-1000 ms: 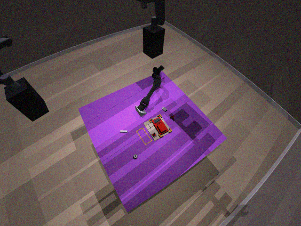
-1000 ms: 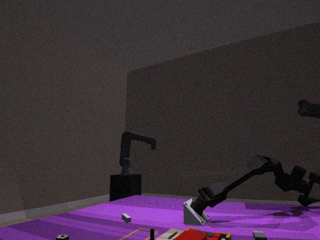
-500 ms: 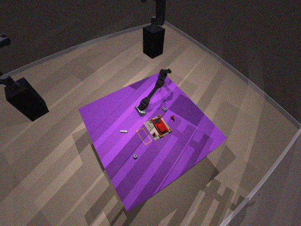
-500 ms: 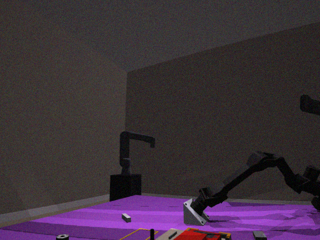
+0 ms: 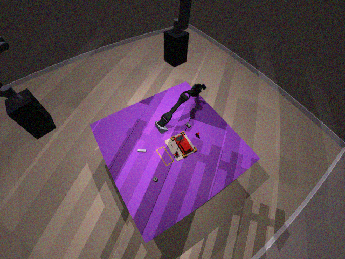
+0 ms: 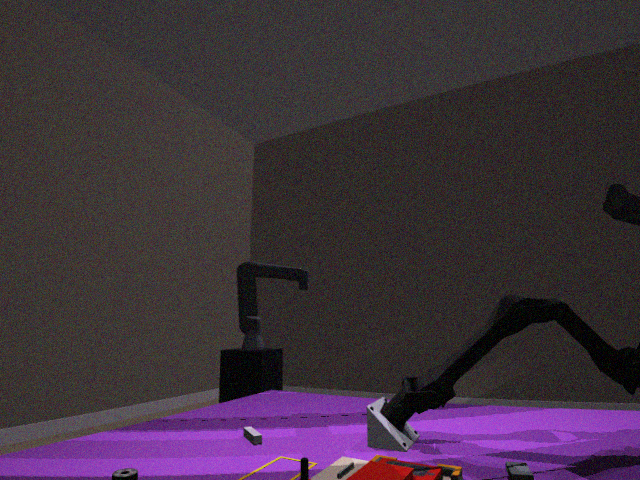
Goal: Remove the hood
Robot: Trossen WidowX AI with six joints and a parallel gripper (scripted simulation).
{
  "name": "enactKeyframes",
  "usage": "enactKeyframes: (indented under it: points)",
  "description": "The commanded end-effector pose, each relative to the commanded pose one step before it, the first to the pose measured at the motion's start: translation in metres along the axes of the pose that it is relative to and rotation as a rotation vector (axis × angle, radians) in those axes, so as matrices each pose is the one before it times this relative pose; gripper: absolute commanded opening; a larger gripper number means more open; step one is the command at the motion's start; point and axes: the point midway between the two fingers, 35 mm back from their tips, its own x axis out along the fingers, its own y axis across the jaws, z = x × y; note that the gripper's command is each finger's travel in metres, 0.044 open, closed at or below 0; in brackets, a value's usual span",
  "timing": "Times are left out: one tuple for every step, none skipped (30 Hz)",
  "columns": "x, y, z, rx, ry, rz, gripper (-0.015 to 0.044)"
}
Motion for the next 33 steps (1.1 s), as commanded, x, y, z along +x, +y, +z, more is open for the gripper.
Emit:
enactKeyframes:
  points:
    - [-0.00273, -0.01247, -0.03198, -0.0181, 0.03975, 0.00437, 0.0440]
    - [-0.00042, -0.00306, -0.00886, -0.0054, 0.01233, 0.00130, 0.0440]
    - [-0.00050, -0.00301, -0.00883, -0.0053, 0.01242, 0.00144, 0.0440]
    - [-0.00059, -0.00298, -0.00879, -0.0052, 0.01250, 0.00151, 0.0440]
    - [-0.00067, -0.00294, -0.00876, -0.0050, 0.01258, 0.00161, 0.0440]
    - [-0.00072, -0.00284, -0.00874, -0.0049, 0.01271, 0.00183, 0.0440]
    - [-0.00075, -0.00268, -0.00874, -0.0047, 0.01288, 0.00218, 0.0440]
    - [-0.00075, -0.00246, -0.00876, -0.0045, 0.01310, 0.00266, 0.0440]
    - [-0.00074, -0.00220, -0.00879, -0.0043, 0.01336, 0.00321, 0.0440]
    - [-0.00072, -0.00196, -0.00883, -0.0040, 0.01361, 0.00375, 0.0440]
    - [-0.00072, -0.00176, -0.00888, -0.0037, 0.01388, 0.00421, 0.0440]
    - [-0.00074, -0.00163, -0.00889, -0.0035, 0.01406, 0.00449, 0.0440]
    - [-0.00079, -0.00159, -0.00888, -0.0032, 0.01419, 0.00460, 0.0440]
    - [-0.00086, -0.00157, -0.00886, -0.0030, 0.01429, 0.00464, 0.0440]
    - [-0.00093, -0.00157, -0.00884, -0.0027, 0.01438, 0.00465, 0.0440]
    - [-0.00100, -0.00156, -0.00882, -0.0025, 0.01446, 0.00465, 0.0440]
    - [-0.00107, -0.00156, -0.00879, -0.0022, 0.01455, 0.00466, 0.0440]
    - [-0.00113, -0.00154, -0.00877, -0.0020, 0.01464, 0.00468, 0.0440]
    - [-0.00117, -0.00149, -0.00876, -0.0017, 0.01476, 0.00478, 0.0440]
    - [-0.00106, -0.00122, -0.00816, -0.0013, 0.01390, 0.00480, 0.0440]
    - [-0.00095, -0.00096, -0.00775, -0.0009, 0.01335, 0.00495, 0.0440]
    - [-0.00095, -0.00088, -0.00776, -0.0006, 0.01348, 0.00513, 0.0440]
    - [-0.00094, -0.00076, -0.00778, -0.0003, 0.01364, 0.00538, 0.0440]
    - [-0.00091, -0.00065, -0.00781, 0.0000, 0.01380, 0.00563, 0.0440]
    - [-0.00091, -0.00057, -0.00783, 0.0003, 0.01394, 0.00579, 0.0440]
    - [-0.00093, -0.00053, -0.00784, 0.0006, 0.01404, 0.00587, 0.0440]
    - [-0.00093, -0.00049, -0.00785, 0.0009, 0.01416, 0.00596, 0.0440]
    - [-0.00094, -0.00044, -0.00786, 0.0012, 0.01428, 0.00607, 0.0440]
    - [-0.00093, -0.00037, -0.00788, 0.0015, 0.01441, 0.00621, 0.0440]
    - [-0.00082, 0.00056, -0.00894, 0.0020, 0.01808, 0.00878, 0.0440]
    - [-0.00087, 0.00054, -0.00914, 0.0024, 0.01854, 0.00888, 0.0440]
    - [-0.00090, 0.00051, -0.00914, 0.0028, 0.01861, 0.00878, 0.0440]
    - [-0.00093, 0.00048, -0.00914, 0.0032, 0.01867, 0.00868, 0.0440]
